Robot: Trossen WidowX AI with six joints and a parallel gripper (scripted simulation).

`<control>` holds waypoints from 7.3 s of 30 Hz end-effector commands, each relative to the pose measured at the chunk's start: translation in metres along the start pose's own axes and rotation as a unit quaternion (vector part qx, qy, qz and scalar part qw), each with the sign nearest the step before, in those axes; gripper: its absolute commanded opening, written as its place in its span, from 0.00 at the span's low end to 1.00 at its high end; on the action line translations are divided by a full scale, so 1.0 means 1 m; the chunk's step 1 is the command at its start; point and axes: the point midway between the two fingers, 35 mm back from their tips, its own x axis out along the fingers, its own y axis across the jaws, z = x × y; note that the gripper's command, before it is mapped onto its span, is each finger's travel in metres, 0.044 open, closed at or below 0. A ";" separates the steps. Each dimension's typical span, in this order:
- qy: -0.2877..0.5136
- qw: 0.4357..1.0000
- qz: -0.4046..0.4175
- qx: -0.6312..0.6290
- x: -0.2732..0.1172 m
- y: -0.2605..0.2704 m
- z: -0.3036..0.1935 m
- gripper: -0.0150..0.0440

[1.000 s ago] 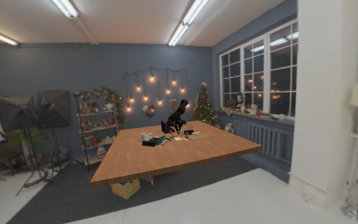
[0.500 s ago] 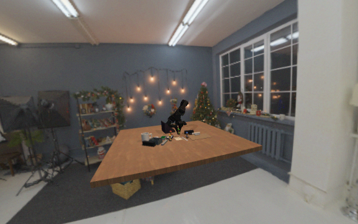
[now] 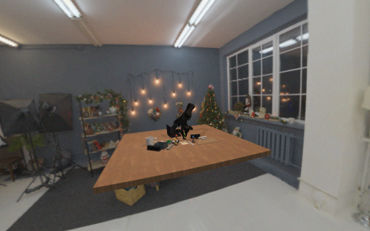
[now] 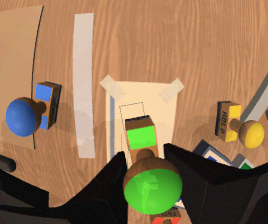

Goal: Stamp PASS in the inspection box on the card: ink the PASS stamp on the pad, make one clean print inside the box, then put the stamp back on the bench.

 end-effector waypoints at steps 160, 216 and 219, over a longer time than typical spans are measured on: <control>0.000 1.000 0.004 0.005 0.020 0.001 -0.002 0.25; 0.003 1.000 0.005 0.005 -0.033 0.078 -0.071 0.25; 0.003 1.000 0.005 0.005 -0.032 0.086 -0.081 0.25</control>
